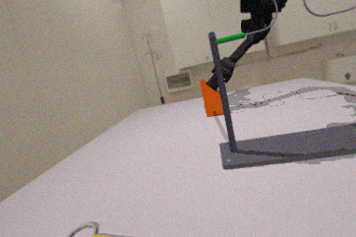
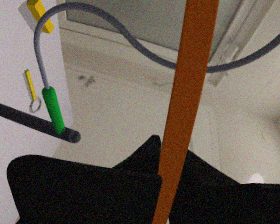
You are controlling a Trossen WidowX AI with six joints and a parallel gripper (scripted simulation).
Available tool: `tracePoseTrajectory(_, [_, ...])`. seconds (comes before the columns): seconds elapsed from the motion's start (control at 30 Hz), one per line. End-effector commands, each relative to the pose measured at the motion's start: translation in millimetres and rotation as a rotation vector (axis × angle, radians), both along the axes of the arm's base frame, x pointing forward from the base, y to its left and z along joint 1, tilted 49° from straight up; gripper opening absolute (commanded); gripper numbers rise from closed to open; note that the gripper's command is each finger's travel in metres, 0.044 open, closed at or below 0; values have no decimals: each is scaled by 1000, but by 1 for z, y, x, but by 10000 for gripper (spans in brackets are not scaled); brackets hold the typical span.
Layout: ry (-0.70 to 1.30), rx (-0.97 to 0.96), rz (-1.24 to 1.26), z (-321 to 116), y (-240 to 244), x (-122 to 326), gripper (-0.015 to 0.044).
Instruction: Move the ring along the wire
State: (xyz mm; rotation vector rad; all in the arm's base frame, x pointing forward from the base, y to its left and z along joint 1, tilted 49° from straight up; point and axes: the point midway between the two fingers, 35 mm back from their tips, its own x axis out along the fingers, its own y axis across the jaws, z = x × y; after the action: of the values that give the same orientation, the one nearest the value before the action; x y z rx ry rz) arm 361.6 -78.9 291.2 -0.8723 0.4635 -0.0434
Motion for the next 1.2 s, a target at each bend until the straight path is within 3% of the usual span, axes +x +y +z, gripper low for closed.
tracePoseTrajectory(0.0, [-1,71,1,0,2,0,-150])
tracePoseTrajectory(1.17, [68,800,23,-22,43,-3,-150])
